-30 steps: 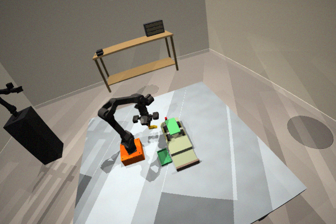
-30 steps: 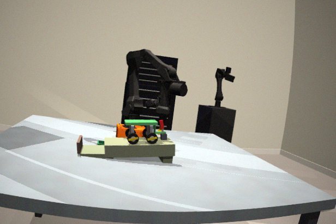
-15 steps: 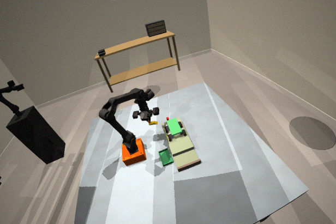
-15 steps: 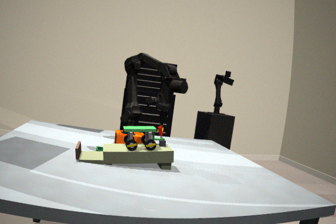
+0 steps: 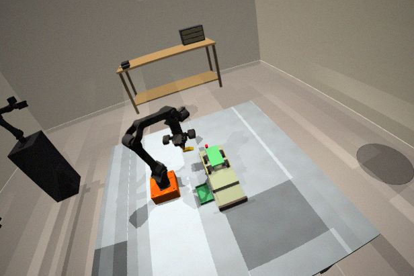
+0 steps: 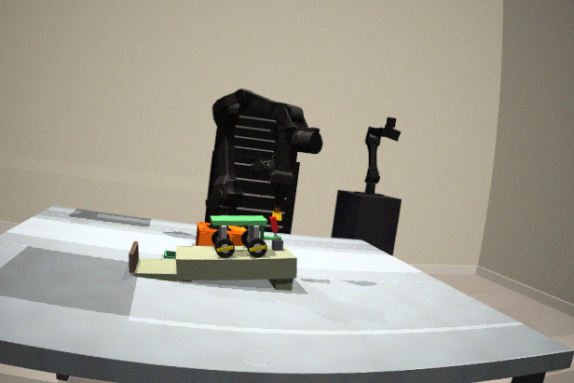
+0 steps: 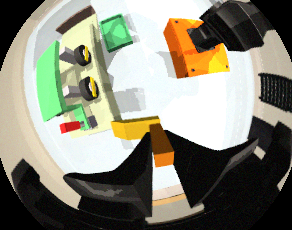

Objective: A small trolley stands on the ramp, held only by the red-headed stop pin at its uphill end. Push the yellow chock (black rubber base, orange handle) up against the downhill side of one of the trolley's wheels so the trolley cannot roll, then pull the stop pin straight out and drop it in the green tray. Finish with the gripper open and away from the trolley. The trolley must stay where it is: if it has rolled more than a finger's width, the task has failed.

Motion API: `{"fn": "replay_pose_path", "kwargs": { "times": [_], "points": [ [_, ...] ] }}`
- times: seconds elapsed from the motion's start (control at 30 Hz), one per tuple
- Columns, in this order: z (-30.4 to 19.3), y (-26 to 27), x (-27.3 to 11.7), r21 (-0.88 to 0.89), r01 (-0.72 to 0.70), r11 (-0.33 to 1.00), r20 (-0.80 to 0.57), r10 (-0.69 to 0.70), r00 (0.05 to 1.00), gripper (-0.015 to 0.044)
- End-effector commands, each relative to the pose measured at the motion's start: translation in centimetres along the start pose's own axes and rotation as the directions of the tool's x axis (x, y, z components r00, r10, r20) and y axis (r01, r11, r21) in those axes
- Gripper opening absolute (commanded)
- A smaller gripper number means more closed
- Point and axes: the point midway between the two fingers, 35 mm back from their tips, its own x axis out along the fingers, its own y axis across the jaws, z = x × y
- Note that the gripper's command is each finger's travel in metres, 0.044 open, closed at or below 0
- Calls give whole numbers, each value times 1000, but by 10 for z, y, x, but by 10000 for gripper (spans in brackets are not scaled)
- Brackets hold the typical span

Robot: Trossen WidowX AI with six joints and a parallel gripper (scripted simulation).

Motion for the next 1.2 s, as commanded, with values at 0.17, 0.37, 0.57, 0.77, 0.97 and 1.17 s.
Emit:
{"fn": "replay_pose_path", "kwargs": {
  "times": [0.17,0.37,0.57,0.77,0.97,1.17],
  "points": [
    [-1,0,-1,-296,2,955,-2,-2,1000,0],
    [-1,-1,-1,-483,1,876,-1,-2,1000,0],
    [-1,-1,-1,-650,0,760,-1,-1,1000,0],
    [-1,-1,-1,-757,0,653,-1,-1,1000,0],
    [-1,-1,-1,-874,-1,486,-2,-1,1000,0],
    [-1,-1,-1,-954,-2,299,-2,0,1000,0]
  ]
}}
